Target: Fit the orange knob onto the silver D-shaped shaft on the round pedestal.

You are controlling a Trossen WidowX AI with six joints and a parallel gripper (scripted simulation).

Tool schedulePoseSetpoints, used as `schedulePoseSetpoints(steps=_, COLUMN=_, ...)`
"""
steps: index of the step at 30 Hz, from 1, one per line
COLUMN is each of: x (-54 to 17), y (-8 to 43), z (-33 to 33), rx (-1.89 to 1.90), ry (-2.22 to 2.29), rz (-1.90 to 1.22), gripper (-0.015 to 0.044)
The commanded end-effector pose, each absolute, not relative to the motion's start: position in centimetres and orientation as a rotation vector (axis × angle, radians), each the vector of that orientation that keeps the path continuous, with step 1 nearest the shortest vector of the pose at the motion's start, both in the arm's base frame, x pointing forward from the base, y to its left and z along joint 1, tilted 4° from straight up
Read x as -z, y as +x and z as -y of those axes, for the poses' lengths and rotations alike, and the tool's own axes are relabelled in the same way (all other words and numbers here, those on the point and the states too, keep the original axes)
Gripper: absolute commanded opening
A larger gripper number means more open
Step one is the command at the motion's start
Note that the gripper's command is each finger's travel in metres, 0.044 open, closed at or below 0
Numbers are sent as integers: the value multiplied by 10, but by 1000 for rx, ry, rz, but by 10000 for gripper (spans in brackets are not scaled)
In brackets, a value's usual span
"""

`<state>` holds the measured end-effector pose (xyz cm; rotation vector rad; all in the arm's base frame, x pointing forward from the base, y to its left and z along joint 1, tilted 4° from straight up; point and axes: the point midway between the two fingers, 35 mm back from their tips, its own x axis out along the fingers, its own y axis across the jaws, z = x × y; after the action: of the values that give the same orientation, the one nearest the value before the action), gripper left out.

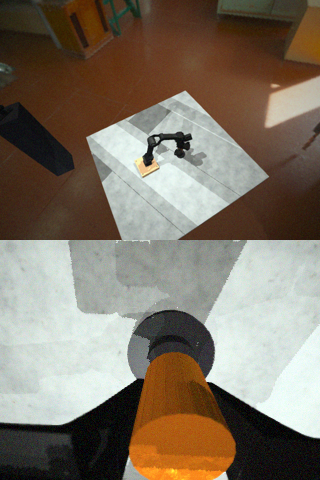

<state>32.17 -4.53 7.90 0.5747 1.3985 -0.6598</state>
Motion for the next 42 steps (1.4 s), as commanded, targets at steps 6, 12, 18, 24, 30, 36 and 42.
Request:
schedulePoseSetpoints(steps=6, x=-78, y=322, z=45, rx=659, ry=578, rz=-1398, gripper=0)
schedulePoseSetpoints(steps=12, x=-78, y=323, z=45, rx=659, ry=578, rz=-1398, gripper=0)
schedulePoseSetpoints(steps=18, x=-77, y=323, z=45, rx=659, ry=578, rz=-1398, gripper=0)
schedulePoseSetpoints(steps=24, x=-82, y=323, z=45, rx=659, ry=578, rz=-1398, gripper=0)
schedulePoseSetpoints(steps=30, x=-83, y=323, z=45, rx=596, ry=510, rz=-1419, gripper=0)
schedulePoseSetpoints(steps=36, x=-80, y=323, z=45, rx=505, ry=412, rz=-1446, gripper=0)
schedulePoseSetpoints(steps=42, x=-79, y=321, z=45, rx=505, ry=412, rz=-1446, gripper=0)
